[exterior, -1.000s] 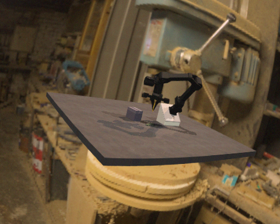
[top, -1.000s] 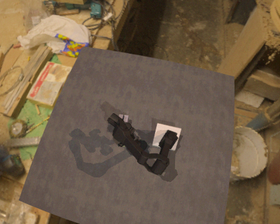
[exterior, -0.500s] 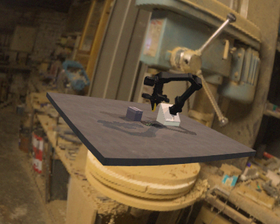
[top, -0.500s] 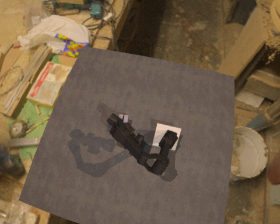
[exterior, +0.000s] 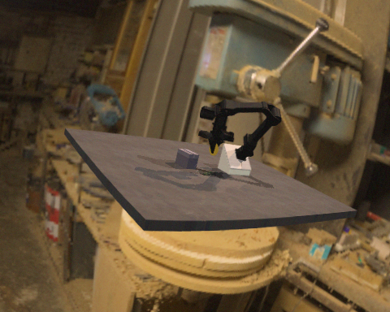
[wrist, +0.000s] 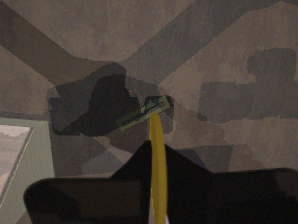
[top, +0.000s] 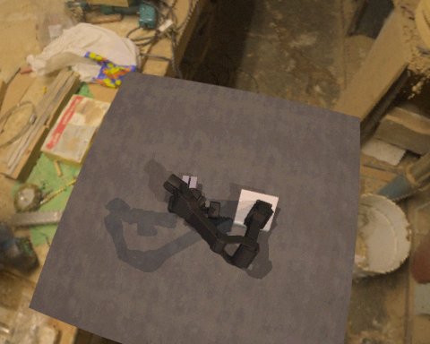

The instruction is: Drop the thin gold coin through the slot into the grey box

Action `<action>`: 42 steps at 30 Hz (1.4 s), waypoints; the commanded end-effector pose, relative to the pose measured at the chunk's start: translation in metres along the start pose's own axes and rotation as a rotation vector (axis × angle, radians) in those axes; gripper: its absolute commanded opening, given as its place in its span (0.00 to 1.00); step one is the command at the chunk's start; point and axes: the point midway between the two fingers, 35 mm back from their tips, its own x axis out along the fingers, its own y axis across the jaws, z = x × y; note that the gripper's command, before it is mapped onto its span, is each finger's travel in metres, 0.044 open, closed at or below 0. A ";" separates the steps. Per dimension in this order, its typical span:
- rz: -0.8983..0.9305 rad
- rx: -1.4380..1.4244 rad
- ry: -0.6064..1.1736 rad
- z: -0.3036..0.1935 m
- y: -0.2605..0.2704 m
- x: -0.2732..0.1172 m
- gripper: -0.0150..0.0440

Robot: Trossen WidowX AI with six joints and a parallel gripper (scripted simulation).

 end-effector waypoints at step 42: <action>-0.001 -0.006 0.009 -0.098 -0.047 -0.003 0.25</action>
